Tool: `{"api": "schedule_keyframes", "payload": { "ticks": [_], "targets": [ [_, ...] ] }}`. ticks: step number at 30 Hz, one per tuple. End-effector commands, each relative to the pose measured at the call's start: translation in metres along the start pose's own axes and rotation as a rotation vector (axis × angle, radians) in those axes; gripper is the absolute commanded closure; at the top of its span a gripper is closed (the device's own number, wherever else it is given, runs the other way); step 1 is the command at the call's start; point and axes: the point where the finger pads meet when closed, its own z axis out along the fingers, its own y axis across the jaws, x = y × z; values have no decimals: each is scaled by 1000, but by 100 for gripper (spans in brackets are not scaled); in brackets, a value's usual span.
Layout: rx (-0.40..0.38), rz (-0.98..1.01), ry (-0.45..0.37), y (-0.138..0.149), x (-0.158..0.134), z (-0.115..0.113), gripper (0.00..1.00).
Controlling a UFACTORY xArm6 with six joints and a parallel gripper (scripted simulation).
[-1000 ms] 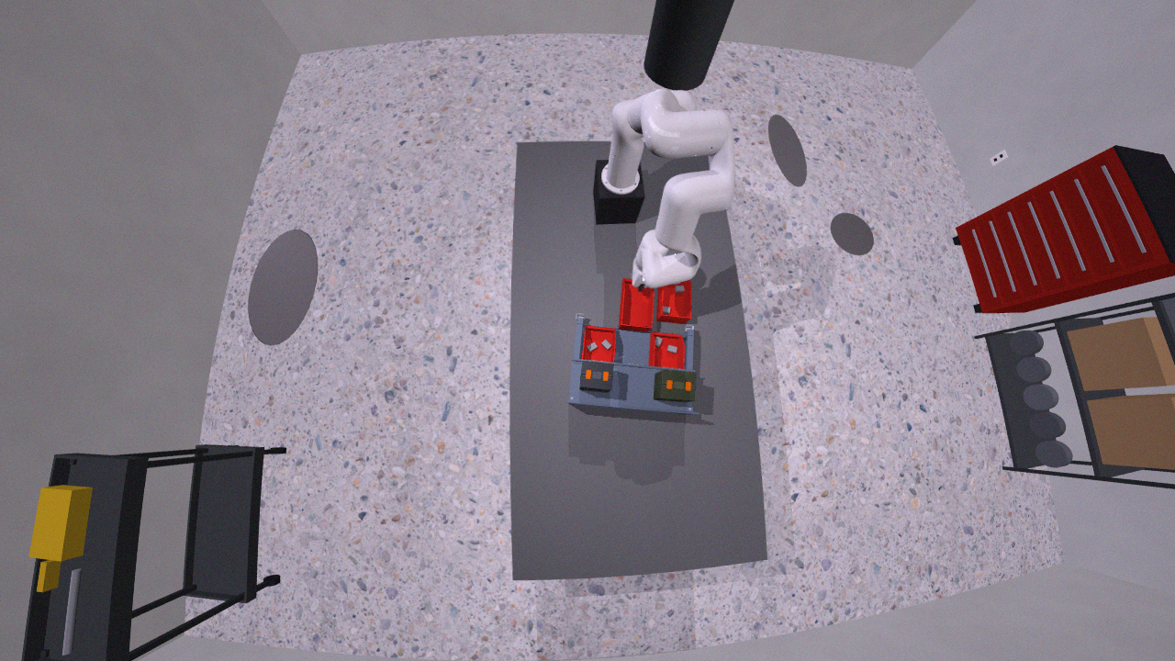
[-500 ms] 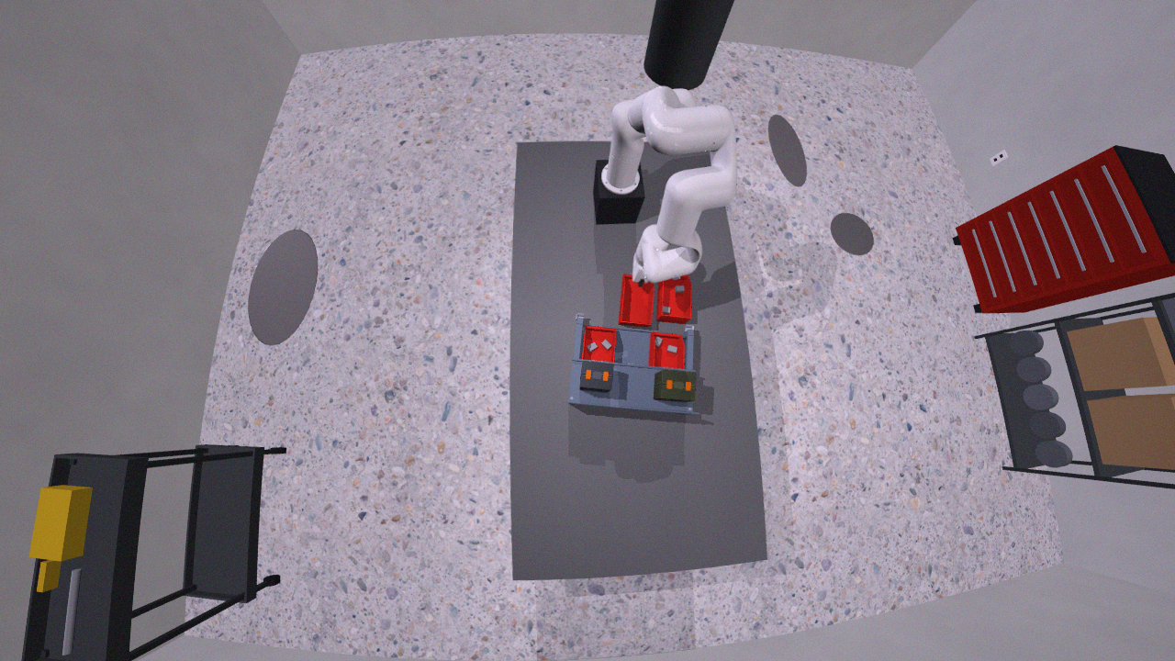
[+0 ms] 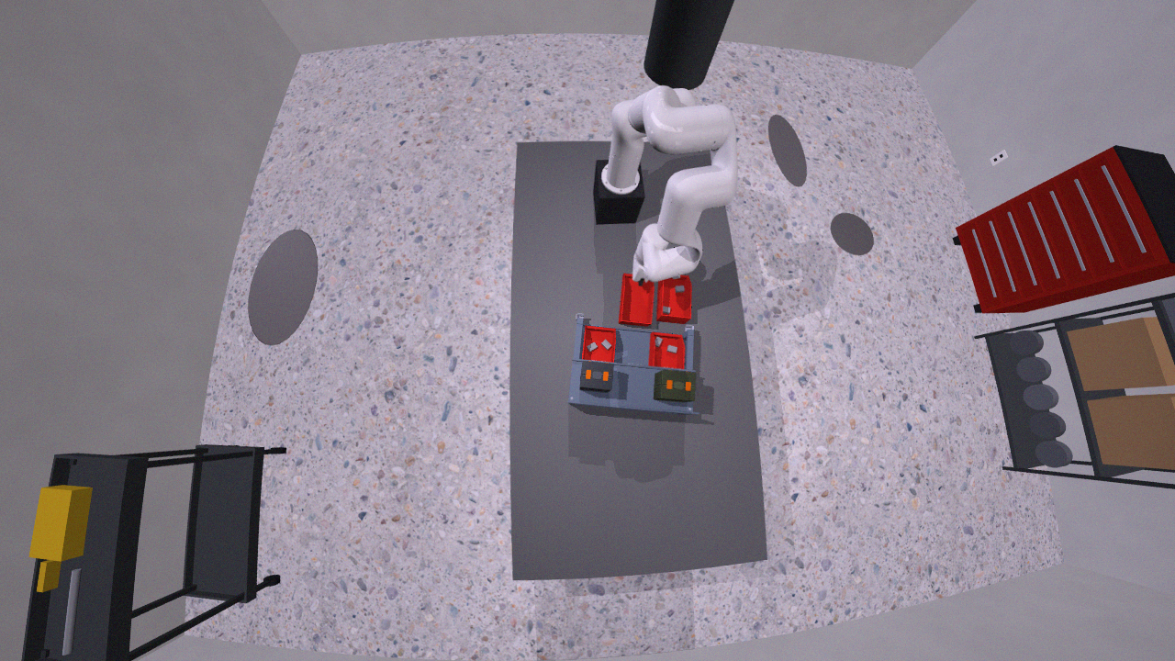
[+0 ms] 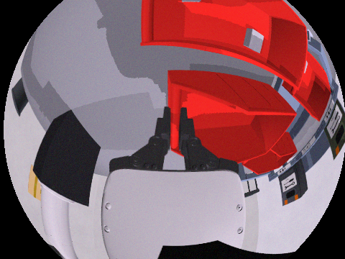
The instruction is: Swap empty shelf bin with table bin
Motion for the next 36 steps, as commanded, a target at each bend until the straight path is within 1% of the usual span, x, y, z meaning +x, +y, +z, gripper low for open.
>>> {"api": "schedule_keyframes", "payload": {
  "ticks": [1,11,23,36],
  "targets": [
    [-2,0,1,1,0,-1,100],
    [-2,0,1,1,0,1,100],
    [-2,0,1,1,0,14,100],
    [-2,0,1,1,0,22,100]
  ]
}}
